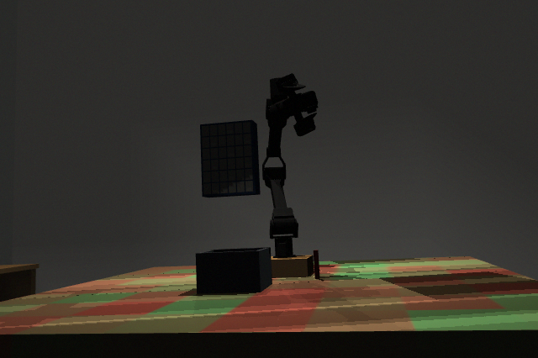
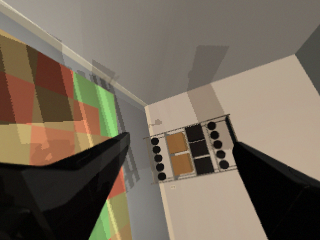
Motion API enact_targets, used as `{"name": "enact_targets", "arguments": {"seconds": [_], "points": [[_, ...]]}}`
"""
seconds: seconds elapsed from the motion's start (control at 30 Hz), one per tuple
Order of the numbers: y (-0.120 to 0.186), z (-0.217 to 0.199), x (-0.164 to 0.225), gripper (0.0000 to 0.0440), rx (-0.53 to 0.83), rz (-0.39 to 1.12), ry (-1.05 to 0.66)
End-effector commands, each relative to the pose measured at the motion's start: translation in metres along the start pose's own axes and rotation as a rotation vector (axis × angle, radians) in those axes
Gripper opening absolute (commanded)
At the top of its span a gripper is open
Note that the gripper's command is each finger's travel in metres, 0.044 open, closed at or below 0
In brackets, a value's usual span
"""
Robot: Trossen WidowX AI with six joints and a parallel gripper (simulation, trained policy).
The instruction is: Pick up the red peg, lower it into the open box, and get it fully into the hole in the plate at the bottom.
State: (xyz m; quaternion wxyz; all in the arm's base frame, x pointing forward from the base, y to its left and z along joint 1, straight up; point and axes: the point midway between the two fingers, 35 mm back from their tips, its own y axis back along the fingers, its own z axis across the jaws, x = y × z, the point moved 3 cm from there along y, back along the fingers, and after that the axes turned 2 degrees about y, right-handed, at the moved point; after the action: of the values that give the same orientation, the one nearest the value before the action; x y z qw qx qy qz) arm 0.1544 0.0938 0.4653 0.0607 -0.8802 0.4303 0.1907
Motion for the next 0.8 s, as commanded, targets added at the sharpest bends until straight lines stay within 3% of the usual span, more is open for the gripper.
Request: {"name": "enact_targets", "arguments": {"seconds": [0.0, 0.07, 0.77], "points": [[-0.001, 0.000, 0.001, 0.0422, 0.005, 0.009, -0.022], [-0.005, 0.003, 0.005, 0.0440, -0.005, 0.027, -0.086], [-0.052, 0.081, 0.047, 0.0440, -0.230, 0.309, -0.708]]}}
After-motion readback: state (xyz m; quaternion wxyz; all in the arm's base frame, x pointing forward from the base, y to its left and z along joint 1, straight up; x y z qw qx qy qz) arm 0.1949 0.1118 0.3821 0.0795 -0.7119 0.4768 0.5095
